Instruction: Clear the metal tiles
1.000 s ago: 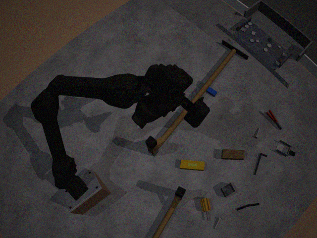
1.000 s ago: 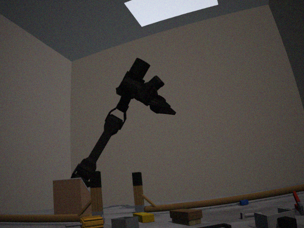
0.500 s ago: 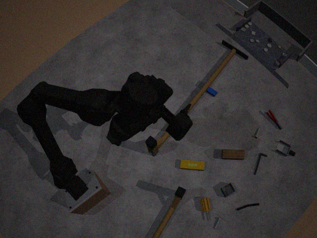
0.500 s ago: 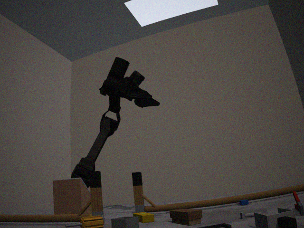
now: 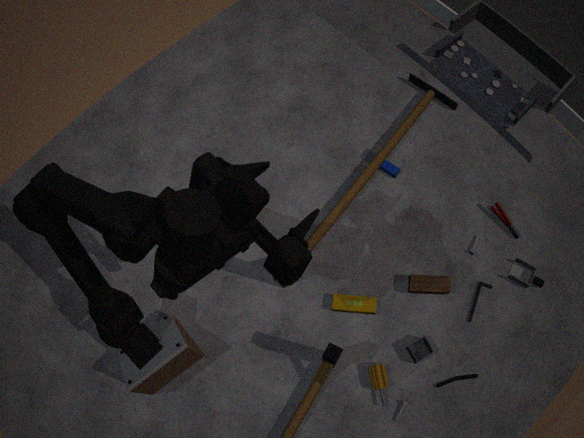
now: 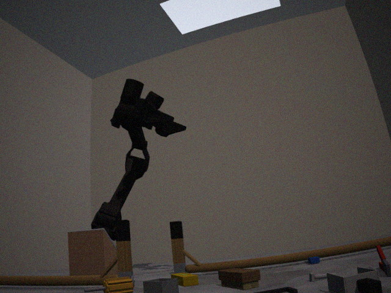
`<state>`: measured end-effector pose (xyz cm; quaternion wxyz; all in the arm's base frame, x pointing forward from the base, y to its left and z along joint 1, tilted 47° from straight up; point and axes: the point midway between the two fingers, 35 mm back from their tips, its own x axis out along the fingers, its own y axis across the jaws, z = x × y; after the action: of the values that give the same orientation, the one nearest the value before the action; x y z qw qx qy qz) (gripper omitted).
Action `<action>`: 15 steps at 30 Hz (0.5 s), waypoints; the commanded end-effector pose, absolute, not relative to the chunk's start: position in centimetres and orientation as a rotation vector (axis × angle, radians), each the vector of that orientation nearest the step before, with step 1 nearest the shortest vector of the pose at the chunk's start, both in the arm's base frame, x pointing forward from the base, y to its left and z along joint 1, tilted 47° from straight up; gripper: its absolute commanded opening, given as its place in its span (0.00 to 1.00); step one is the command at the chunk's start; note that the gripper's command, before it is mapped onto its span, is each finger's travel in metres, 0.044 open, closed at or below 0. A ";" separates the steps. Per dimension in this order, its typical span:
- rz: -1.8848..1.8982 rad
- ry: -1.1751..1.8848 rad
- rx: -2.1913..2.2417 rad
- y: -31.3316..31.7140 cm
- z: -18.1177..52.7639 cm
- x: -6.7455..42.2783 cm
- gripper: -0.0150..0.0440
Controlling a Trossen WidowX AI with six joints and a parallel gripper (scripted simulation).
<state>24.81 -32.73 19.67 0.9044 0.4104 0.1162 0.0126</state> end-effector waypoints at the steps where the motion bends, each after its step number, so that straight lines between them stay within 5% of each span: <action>1: 0.008 0.205 0.849 -32.5 20.1 23.1 1.00; 15: -0.055 0.101 0.828 -31.2 20.9 18.0 1.00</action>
<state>19.14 -31.72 20.75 0.9129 0.4031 0.0608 -0.0213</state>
